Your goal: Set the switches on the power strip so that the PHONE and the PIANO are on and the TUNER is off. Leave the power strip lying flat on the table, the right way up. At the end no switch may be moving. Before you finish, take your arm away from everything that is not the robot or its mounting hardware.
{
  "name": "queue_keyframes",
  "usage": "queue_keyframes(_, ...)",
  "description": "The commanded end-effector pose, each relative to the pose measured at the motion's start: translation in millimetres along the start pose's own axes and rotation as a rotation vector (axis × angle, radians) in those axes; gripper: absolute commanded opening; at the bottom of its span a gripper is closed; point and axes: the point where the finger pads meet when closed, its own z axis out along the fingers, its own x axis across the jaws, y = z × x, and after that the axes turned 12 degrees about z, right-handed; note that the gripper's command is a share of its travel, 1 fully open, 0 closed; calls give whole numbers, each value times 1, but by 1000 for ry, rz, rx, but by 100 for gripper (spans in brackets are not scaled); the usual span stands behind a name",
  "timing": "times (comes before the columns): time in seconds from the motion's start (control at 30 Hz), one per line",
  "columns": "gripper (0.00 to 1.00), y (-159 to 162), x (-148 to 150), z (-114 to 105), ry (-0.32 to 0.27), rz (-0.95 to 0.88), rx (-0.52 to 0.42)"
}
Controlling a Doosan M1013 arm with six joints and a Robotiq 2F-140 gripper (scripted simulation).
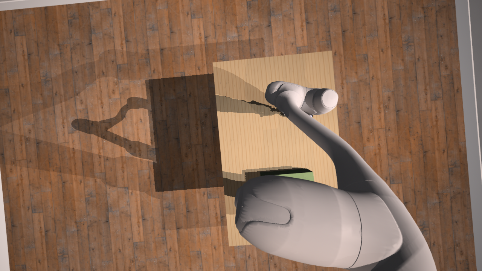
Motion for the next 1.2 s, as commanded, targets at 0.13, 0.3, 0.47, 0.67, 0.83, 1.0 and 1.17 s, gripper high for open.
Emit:
queue_keyframes(0.13,0,0,0,2,0,0,0)
queue_keyframes(0.3,0,0,0,4,0,0,0)
queue_keyframes(0.47,0,0,0,4,0,0,0)
queue_keyframes(0.67,0,0,0,4,0,0,0)
queue_keyframes(0.83,0,0,0,4,0,0,0)
queue_keyframes(1.0,0,0,0,1,0,0,0)
queue_keyframes(1.17,0,0,0,-4,0,0,0)
